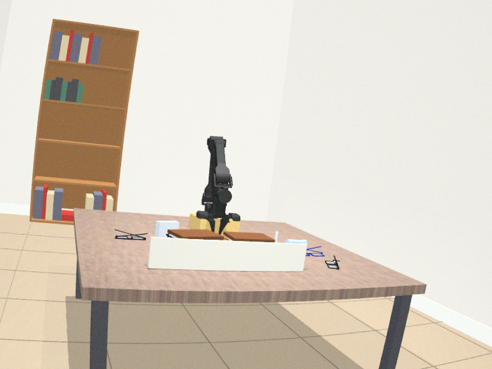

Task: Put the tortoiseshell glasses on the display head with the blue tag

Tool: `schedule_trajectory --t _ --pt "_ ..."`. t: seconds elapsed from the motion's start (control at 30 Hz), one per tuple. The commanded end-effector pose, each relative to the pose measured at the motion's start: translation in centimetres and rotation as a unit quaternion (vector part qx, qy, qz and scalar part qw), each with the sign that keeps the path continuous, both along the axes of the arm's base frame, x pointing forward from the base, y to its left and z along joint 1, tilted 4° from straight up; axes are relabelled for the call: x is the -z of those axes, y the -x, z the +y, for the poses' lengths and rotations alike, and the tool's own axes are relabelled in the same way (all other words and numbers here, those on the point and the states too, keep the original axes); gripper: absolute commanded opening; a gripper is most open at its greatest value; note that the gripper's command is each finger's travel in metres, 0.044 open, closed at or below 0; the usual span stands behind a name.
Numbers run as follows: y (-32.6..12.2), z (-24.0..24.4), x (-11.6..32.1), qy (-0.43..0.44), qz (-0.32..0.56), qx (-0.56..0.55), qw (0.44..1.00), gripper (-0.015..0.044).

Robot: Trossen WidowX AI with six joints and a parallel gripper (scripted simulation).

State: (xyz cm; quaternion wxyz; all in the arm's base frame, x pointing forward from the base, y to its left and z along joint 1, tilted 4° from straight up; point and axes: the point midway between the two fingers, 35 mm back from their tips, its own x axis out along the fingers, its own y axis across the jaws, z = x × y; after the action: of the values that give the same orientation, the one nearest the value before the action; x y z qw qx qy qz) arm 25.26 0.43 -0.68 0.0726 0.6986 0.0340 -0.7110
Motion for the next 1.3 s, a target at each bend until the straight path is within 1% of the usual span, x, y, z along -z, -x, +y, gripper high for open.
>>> schedule_trajectory --t 0.0,0.4,0.83,1.27 --pt "0.2 -0.2 0.9 0.003 0.004 -0.003 1.000 0.0120" --pt "0.4 -0.5 2.7 0.003 0.005 -0.003 1.000 0.0120" --pt "0.5 -0.2 2.8 0.003 0.005 -0.003 1.000 0.0120" --pt "0.4 -0.3 2.7 0.000 0.004 -0.003 1.000 0.0033"
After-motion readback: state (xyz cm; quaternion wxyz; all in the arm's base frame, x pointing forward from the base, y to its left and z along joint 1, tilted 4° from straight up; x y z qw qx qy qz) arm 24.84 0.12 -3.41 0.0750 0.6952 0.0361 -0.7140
